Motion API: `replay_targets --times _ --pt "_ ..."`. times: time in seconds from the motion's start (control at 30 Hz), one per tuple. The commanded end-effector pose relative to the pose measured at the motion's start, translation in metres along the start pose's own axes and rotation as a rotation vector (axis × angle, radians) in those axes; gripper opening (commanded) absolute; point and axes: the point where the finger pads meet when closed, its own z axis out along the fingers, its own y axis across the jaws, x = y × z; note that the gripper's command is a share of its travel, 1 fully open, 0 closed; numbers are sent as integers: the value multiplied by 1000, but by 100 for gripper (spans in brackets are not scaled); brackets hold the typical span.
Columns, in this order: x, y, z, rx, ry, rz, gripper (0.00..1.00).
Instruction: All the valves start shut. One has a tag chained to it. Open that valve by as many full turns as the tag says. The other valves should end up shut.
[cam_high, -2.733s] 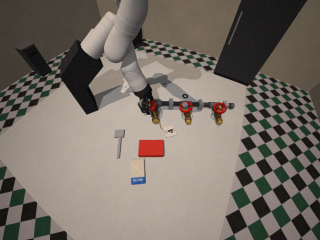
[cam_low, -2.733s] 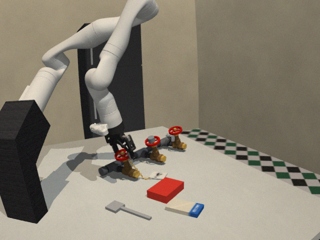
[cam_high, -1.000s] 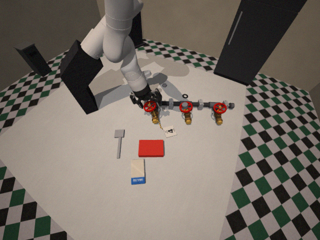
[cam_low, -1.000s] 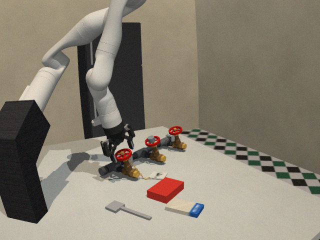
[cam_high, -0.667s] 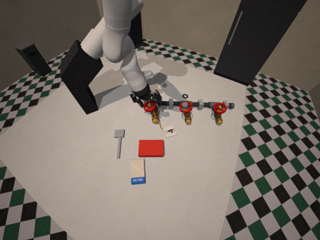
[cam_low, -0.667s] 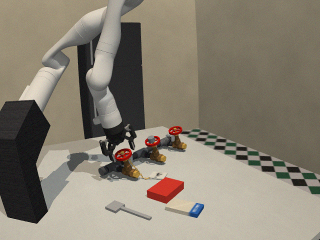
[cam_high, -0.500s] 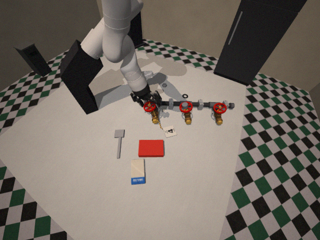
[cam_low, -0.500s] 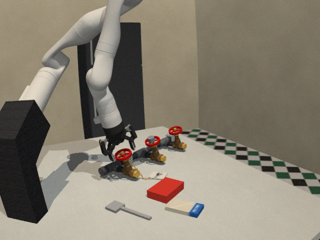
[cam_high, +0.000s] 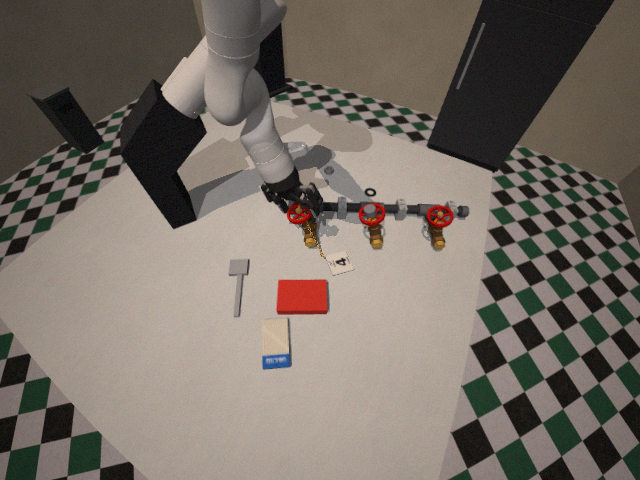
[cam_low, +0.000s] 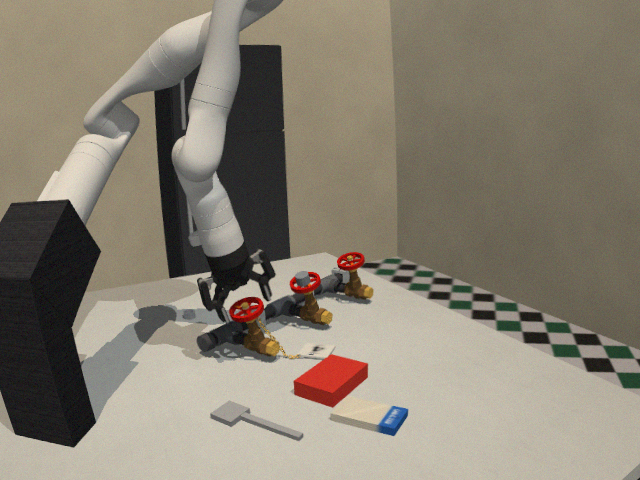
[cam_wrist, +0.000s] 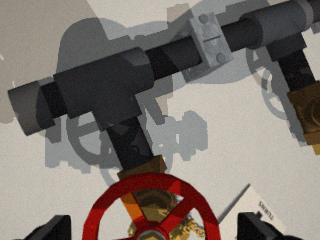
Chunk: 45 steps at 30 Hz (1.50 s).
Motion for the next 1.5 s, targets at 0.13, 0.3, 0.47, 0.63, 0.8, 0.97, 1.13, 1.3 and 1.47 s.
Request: replay_targets --times 0.13,0.3,0.47,0.63,0.8,0.97,1.13,1.3,1.47 --pt "-2 0 0 1 -3 17 100" --pt "-2 0 0 1 -3 17 75" --pt "-2 0 0 1 -3 17 75" --pt "-2 0 0 1 -3 16 75" --pt "-2 0 0 1 -3 16 75" --pt "-2 0 0 1 -3 16 75" --pt "-2 0 0 1 -3 16 75" --pt "-2 0 0 1 -3 9 75" --pt "-2 0 0 1 -3 0 75"
